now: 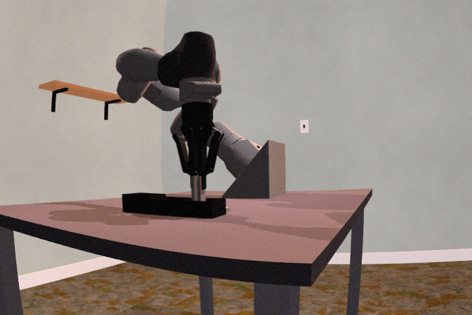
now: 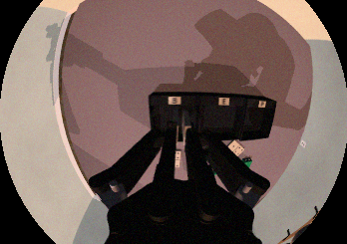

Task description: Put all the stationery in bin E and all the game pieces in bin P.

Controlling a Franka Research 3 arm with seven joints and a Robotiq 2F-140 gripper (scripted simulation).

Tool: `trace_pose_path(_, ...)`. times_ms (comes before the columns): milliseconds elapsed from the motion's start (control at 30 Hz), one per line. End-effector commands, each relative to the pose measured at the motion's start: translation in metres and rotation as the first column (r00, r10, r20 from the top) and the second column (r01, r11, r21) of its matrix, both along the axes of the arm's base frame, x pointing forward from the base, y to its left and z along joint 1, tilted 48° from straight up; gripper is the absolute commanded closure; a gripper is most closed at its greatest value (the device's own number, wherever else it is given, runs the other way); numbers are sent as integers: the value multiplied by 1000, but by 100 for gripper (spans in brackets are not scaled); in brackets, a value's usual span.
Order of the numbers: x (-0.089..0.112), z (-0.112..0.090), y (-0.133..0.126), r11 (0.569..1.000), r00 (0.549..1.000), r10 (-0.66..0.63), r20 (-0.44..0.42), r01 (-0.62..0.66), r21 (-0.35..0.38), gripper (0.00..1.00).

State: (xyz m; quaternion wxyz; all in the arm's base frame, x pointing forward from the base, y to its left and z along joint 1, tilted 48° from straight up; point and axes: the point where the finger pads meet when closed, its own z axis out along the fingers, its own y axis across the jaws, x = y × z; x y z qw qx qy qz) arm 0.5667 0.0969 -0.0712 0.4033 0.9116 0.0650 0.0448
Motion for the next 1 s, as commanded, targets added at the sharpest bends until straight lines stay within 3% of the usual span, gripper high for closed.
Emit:
trace_pose_path(0, -2, 4, 4, 1000, 1000, -2, -1, 2, -2, 95)
trace_pose_path(967, -8, 37, 40, 1000, 1000, -2, -1, 2, -2, 95)
